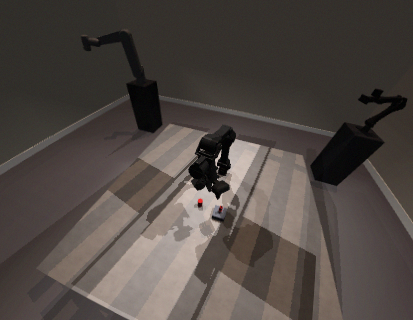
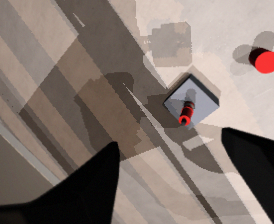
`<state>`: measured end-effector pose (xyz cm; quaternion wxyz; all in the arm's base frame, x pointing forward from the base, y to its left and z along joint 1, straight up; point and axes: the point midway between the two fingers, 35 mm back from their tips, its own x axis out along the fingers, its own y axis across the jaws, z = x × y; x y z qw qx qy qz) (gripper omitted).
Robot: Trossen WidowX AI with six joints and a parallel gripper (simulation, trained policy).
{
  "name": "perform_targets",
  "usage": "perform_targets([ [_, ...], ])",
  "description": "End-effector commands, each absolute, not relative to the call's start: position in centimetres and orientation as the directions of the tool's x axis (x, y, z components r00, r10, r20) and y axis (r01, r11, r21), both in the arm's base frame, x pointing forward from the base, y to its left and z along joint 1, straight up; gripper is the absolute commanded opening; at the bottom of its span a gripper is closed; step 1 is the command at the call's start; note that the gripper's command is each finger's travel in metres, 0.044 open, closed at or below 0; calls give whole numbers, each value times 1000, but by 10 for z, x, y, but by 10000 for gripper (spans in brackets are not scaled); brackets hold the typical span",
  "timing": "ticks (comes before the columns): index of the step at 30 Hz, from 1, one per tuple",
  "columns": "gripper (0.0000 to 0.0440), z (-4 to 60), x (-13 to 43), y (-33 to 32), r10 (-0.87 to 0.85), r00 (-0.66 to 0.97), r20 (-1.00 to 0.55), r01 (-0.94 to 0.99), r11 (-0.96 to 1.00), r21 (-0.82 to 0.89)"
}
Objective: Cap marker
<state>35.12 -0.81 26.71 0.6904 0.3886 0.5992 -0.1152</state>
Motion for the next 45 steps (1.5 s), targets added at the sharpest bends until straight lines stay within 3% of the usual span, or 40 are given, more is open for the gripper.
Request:
perform_targets([
  [1, 322, 260, 352, -15, 293, 236, -927, 634, 676, 375],
  [45, 316, 167, 332, -80, 125, -76, -989, 715, 699, 34],
])
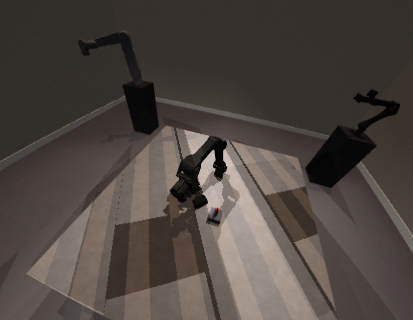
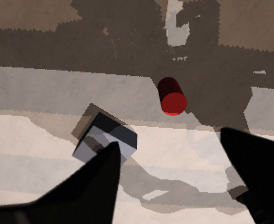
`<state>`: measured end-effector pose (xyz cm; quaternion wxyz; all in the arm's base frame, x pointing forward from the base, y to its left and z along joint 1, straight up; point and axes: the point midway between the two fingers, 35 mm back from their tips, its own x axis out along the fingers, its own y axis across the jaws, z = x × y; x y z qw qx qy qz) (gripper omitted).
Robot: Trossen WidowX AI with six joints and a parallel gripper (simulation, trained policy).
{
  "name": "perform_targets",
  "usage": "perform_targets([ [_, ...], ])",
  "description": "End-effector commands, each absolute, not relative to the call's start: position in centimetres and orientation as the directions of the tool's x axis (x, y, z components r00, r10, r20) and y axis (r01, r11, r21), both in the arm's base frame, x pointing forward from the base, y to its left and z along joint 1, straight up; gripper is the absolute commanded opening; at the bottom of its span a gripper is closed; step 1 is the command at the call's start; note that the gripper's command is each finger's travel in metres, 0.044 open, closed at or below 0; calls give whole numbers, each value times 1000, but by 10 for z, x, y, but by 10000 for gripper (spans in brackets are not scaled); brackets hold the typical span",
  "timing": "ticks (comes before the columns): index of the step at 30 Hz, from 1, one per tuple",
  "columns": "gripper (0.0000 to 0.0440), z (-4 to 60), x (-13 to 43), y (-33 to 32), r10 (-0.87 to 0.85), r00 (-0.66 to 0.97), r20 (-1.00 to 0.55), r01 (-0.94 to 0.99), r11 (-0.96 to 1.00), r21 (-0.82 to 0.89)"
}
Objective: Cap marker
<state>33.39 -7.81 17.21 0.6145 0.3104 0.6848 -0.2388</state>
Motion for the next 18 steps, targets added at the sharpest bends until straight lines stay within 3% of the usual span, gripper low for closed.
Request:
perform_targets([
  [1, 315, 164, 331, -81, 123, -84, -989, 714, 700, 26],
  [18, 298, 121, 321, -82, 103, -184, -978, 674, 737, -49],
])
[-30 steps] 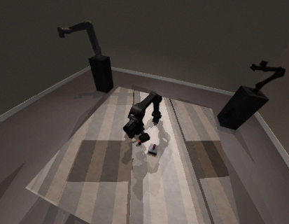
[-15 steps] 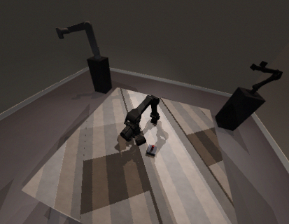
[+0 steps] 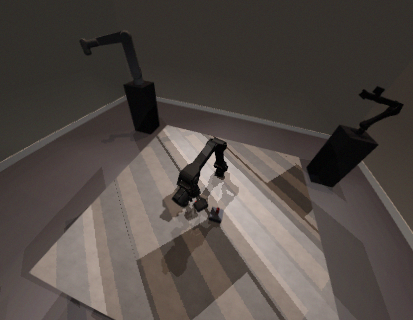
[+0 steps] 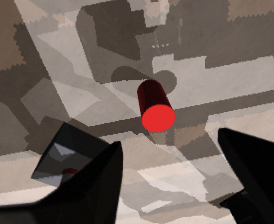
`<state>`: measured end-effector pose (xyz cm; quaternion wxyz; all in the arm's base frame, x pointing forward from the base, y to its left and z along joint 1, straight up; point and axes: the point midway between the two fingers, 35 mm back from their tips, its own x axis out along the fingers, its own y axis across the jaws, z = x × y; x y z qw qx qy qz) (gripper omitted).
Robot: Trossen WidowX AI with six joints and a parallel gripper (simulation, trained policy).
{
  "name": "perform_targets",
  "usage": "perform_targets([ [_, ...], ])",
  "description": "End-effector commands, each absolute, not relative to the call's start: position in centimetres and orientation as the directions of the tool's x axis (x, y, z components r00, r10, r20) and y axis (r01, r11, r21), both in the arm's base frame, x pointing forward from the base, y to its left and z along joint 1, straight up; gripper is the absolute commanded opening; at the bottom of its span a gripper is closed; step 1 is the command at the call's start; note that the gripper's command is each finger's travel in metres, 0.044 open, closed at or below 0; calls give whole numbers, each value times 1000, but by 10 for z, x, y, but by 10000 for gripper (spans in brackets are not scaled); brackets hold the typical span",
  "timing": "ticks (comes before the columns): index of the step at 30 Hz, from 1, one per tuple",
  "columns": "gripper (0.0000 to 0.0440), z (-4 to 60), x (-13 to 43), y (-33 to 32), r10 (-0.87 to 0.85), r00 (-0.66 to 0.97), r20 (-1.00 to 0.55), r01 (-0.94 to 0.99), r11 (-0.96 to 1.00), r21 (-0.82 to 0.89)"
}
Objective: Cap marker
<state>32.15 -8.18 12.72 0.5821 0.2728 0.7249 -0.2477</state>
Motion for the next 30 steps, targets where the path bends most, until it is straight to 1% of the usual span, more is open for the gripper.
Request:
perform_targets([
  [1, 296, 118, 321, -82, 103, -187, -977, 670, 741, -50],
  [18, 265, 68, 316, -76, 88, -226, -970, 582, 811, -62],
  [21, 249, 63, 314, -75, 79, -227, -971, 565, 823, -65],
  [23, 229, 61, 314, -75, 73, -226, -971, 555, 829, -66],
  [24, 211, 61, 314, -75, 69, -223, -972, 550, 832, -67],
  [29, 80, 69, 316, -75, 49, -195, -980, 531, 845, -64],
  [30, 77, 72, 317, -75, 42, -185, -982, 527, 848, -63],
])
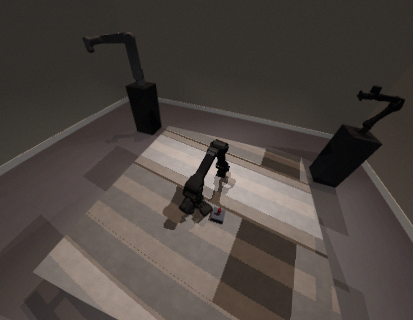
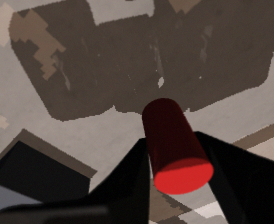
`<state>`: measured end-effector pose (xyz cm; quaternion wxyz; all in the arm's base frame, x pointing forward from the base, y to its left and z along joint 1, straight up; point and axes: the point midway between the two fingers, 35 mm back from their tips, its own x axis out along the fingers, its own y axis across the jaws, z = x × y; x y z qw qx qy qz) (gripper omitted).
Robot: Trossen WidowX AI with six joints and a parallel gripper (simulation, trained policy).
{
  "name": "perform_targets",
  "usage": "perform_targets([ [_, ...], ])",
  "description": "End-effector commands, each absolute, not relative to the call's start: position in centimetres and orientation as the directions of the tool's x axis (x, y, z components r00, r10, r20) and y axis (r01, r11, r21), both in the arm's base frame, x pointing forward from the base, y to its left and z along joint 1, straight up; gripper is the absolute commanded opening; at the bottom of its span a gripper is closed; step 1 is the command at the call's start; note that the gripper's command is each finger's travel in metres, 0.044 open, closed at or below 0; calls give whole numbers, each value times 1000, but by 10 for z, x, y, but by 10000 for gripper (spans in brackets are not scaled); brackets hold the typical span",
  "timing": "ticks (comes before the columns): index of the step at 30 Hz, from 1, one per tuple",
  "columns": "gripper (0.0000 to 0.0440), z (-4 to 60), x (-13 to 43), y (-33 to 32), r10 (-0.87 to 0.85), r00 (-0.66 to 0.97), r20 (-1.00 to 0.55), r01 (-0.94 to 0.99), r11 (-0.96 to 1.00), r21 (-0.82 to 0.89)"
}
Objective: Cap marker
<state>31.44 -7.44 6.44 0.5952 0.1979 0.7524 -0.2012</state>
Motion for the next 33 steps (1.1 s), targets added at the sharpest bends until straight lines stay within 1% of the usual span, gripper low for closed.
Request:
perform_targets([
  [1, 77, 75, 319, -76, 36, -173, -984, 523, 850, -61],
  [10, 75, 104, 333, -70, 7, -86, -996, 488, 872, -35],
  [17, 67, 127, 341, -51, 9, -40, -999, 464, 886, -10],
  [33, 41, 167, 336, 14, 24, -19, -1000, 408, 913, 14],
])
